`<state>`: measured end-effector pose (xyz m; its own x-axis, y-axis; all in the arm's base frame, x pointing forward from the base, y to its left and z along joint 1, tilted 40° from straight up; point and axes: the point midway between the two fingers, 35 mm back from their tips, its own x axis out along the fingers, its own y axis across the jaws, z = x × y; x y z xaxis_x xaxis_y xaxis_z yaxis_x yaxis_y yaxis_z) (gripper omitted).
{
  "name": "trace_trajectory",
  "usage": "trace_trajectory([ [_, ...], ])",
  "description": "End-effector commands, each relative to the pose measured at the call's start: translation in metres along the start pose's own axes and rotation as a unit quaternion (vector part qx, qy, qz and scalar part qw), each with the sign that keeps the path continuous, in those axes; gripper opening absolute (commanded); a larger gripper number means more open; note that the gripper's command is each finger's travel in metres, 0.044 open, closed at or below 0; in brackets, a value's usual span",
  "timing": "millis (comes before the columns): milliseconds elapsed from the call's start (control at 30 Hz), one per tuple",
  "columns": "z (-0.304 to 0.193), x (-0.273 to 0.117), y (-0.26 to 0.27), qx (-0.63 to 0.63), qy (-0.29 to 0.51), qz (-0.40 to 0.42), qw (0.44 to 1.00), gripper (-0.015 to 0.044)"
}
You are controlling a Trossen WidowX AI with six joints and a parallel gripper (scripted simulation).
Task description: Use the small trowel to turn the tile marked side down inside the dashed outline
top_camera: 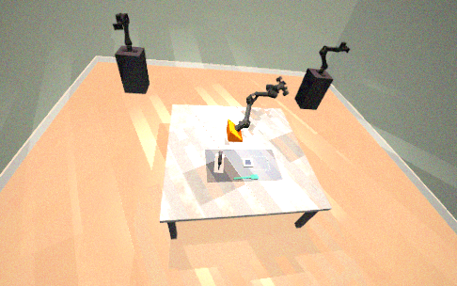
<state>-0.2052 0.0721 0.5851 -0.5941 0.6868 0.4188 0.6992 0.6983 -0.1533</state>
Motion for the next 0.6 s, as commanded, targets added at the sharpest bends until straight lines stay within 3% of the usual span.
trace_trajectory([
  [0, 0.0000, 0.0000, 0.0000, 0.000, 0.000, 0.000, 1.000, 0.0100],
  [133, 0.0000, 0.0000, 0.0000, 0.000, 0.000, 0.000, 1.000, 0.0000],
  [567, 0.0000, 0.0000, 0.0000, 0.000, 0.000, 0.000, 1.000, 0.0000],
])
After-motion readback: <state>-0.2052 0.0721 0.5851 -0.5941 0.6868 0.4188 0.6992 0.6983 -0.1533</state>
